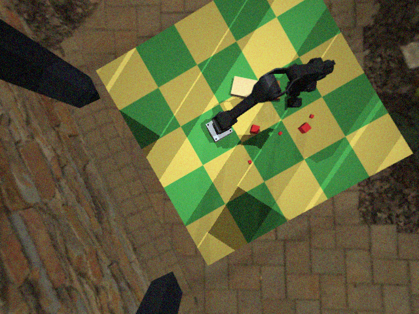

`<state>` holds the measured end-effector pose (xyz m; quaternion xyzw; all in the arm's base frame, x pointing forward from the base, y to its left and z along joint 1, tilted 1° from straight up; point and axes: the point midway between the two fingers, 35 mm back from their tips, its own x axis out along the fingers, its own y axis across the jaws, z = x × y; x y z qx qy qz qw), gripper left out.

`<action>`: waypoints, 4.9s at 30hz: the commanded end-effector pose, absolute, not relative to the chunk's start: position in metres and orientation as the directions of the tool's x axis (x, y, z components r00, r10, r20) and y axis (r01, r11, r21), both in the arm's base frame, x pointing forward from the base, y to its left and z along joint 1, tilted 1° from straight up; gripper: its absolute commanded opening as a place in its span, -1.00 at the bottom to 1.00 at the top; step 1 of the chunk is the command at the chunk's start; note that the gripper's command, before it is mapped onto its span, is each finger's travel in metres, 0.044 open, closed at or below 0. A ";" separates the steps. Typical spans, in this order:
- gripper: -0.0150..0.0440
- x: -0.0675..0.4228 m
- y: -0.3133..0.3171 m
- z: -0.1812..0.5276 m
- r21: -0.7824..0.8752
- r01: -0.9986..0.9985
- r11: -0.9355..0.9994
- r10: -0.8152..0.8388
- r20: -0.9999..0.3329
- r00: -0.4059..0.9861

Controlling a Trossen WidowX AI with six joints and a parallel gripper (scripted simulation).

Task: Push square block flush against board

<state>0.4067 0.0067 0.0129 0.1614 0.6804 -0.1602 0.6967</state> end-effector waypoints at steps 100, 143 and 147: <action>-0.49 0.389 0.030 -0.043 0.009 0.402 0.915 0.001 -1.000 0.020; -0.49 0.381 0.115 0.012 -0.005 -0.356 0.935 0.007 -0.999 0.033; -0.49 0.377 0.130 0.012 -0.007 -0.476 0.880 0.009 -1.000 0.030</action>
